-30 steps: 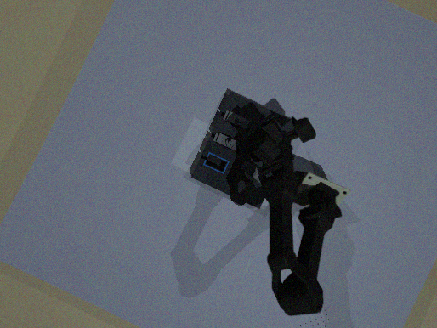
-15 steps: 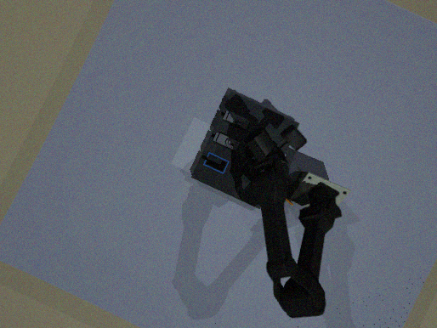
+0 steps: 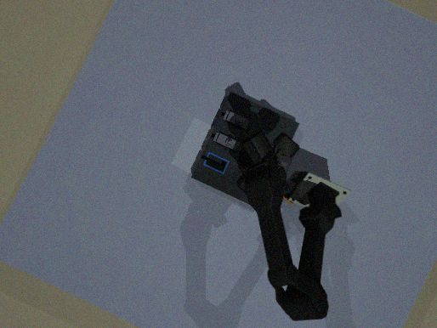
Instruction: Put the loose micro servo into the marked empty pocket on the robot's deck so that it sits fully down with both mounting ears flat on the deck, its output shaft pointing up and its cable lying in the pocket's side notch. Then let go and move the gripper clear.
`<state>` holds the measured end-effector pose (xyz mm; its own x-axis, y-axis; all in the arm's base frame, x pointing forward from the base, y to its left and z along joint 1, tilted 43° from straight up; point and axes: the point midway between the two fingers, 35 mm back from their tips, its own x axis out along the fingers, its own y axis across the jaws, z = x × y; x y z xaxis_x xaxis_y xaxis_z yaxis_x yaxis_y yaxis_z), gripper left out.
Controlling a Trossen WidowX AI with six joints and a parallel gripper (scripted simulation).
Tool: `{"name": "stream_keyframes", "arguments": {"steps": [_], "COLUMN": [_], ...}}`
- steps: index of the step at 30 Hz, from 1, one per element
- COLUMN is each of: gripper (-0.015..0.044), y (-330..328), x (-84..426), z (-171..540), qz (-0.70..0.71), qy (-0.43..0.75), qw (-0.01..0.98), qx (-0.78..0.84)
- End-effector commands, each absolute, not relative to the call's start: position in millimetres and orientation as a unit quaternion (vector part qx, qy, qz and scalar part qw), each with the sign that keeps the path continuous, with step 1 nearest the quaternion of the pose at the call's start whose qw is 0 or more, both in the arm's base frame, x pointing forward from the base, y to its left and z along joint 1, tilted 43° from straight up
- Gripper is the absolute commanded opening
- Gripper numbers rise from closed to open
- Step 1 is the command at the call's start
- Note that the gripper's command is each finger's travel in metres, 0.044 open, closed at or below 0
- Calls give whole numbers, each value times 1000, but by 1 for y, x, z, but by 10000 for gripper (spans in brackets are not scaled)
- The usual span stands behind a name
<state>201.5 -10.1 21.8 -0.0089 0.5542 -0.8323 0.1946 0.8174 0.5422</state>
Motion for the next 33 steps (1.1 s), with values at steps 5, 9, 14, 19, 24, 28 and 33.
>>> {"name": "stream_keyframes", "arguments": {"steps": [5, 9, 14, 19, 24, 28, 33], "gripper": [440, 440, 440, 440, 440, 440, 440], "y": [15, 17, 31, 33, 38, 42, 46], "x": [191, 190, 189, 188, 188, 187, 187], "z": [54, 52, 37, 34, 29, 25, 21], "qz": [219, 221, 222, 222, 222, 222, 222], "qy": [702, 702, 701, 701, 701, 701, 701], "qw": [614, 613, 613, 613, 613, 613, 612], "qx": [288, 289, 289, 289, 289, 289, 290]}}
